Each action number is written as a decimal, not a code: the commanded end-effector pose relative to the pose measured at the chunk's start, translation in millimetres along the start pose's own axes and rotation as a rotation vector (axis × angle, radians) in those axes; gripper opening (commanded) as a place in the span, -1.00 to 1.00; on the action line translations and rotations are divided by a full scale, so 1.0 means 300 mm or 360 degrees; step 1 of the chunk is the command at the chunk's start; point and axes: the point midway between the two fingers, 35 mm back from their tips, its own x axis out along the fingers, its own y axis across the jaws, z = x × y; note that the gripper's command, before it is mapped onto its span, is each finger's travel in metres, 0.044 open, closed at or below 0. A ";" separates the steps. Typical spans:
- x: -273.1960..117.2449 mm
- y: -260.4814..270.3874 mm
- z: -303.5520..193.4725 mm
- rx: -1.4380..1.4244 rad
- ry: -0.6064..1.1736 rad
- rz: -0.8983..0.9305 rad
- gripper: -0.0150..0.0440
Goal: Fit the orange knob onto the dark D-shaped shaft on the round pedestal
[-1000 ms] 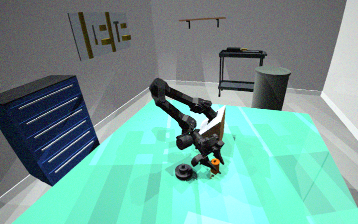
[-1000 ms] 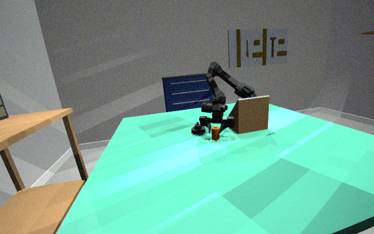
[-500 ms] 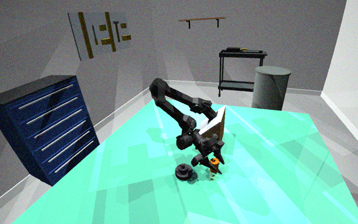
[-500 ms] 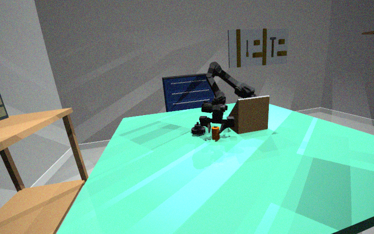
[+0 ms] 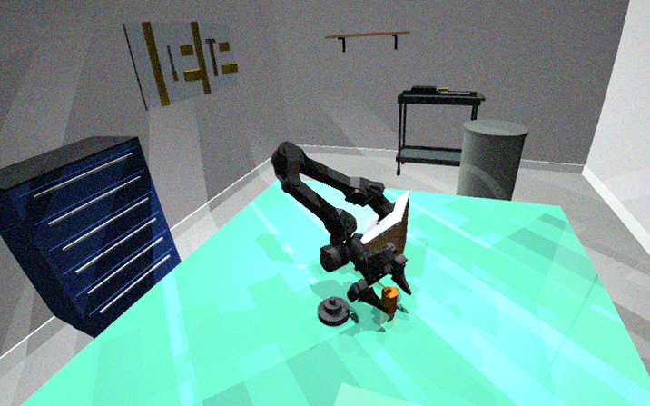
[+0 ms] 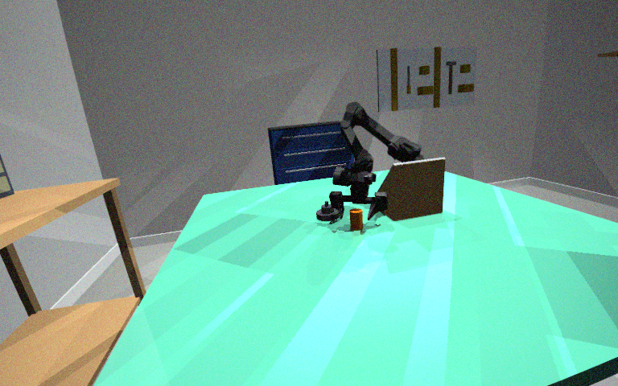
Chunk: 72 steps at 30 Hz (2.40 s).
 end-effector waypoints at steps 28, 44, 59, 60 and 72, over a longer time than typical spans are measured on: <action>-0.054 0.049 0.214 0.0255 0.0854 0.0295 1.00; -0.155 -0.006 0.305 0.0008 0.1776 -0.0007 1.00; -0.155 -0.006 0.305 0.0104 0.1775 -0.0066 1.00; -0.154 -0.006 0.305 0.0223 0.1772 -0.0140 1.00; -0.147 0.000 0.302 0.1506 0.1598 -0.0941 1.00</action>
